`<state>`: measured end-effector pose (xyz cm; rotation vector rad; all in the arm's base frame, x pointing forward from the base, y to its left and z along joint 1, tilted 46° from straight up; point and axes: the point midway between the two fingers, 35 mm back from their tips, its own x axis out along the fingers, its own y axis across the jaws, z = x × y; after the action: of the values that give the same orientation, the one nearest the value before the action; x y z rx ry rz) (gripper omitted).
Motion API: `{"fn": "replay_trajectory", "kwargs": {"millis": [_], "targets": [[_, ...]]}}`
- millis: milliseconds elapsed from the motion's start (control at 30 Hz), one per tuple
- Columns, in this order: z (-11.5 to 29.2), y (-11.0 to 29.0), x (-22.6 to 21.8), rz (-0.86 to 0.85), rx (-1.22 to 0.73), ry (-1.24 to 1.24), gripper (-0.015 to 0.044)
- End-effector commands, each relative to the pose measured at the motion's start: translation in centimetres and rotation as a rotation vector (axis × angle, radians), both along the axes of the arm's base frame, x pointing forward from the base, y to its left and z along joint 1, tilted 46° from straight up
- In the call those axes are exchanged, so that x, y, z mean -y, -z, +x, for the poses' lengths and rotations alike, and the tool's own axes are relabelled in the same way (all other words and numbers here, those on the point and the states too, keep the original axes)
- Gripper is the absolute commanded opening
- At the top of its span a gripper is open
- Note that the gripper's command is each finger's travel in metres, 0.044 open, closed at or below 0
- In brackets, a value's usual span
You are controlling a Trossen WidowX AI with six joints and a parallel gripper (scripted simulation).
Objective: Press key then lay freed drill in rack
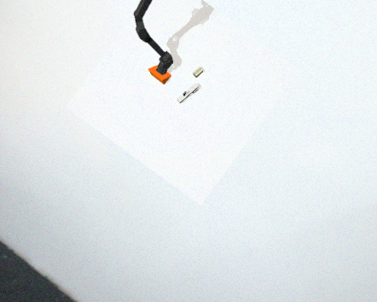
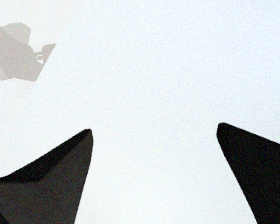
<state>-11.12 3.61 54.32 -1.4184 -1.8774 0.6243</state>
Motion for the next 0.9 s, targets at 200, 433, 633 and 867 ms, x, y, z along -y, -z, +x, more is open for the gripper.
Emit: {"fn": "replay_trajectory", "kwargs": {"millis": [200, 433, 633, 867], "targets": [[0.0, 0.0, 0.0, 0.0, 0.0, 0.0, 0.0216], [5.5, 0.9, -5.9, -0.147, -0.236, 0.134, 0.0032], [12.4, 2.9, -10.1, -0.248, -0.476, 0.284, 0.0], [21.6, 7.1, -12.8, -0.342, -0.824, 0.479, 0.0]]}}
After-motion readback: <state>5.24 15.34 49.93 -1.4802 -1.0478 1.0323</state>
